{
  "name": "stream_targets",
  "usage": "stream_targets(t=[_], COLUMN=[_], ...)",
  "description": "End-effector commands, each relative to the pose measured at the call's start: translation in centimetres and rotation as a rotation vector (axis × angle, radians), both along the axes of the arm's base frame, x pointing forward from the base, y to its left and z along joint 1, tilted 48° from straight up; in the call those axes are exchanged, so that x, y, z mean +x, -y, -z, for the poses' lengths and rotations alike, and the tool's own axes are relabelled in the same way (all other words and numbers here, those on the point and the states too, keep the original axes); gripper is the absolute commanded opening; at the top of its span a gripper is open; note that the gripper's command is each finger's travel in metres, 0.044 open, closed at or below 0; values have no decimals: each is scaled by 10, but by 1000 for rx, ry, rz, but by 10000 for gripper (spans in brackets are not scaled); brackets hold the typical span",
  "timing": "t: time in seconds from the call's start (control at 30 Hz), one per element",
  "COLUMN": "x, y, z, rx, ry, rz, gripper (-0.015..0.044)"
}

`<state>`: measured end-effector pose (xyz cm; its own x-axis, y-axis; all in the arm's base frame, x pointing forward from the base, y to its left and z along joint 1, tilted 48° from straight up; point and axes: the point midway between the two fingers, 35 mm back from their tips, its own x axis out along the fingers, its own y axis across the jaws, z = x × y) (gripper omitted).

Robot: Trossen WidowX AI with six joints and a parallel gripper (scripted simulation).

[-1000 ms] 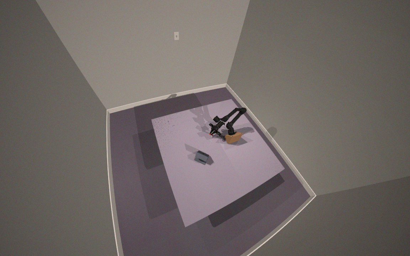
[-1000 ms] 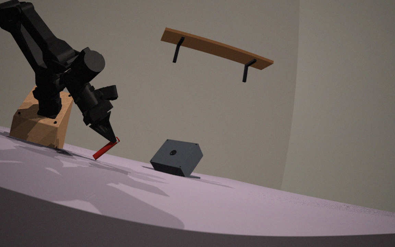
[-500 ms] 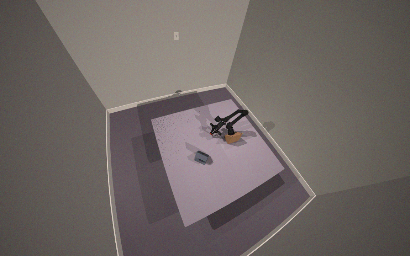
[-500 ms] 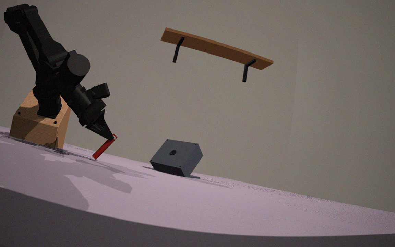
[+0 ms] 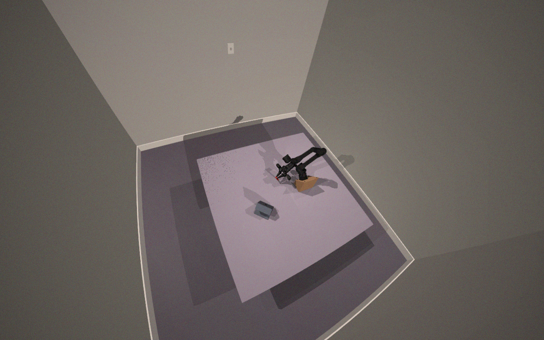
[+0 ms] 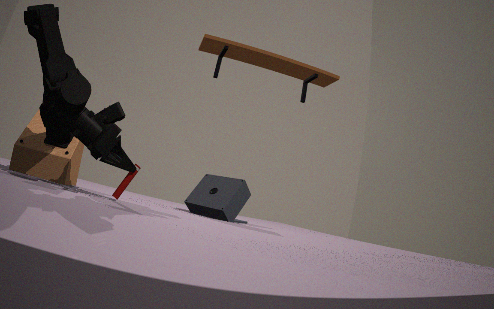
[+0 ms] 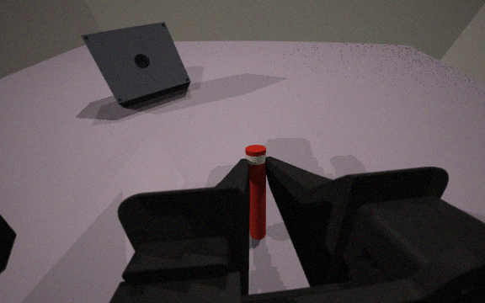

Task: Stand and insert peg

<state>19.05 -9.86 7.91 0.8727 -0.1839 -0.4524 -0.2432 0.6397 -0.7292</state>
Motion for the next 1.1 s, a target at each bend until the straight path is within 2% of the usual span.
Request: stream_targets(t=[0.0, 1.07], x=[-4, -22], y=[0, 5], z=[2, 2], rx=[10, 68], ry=[23, 170], rz=[-31, -206], gripper=[49, 49])
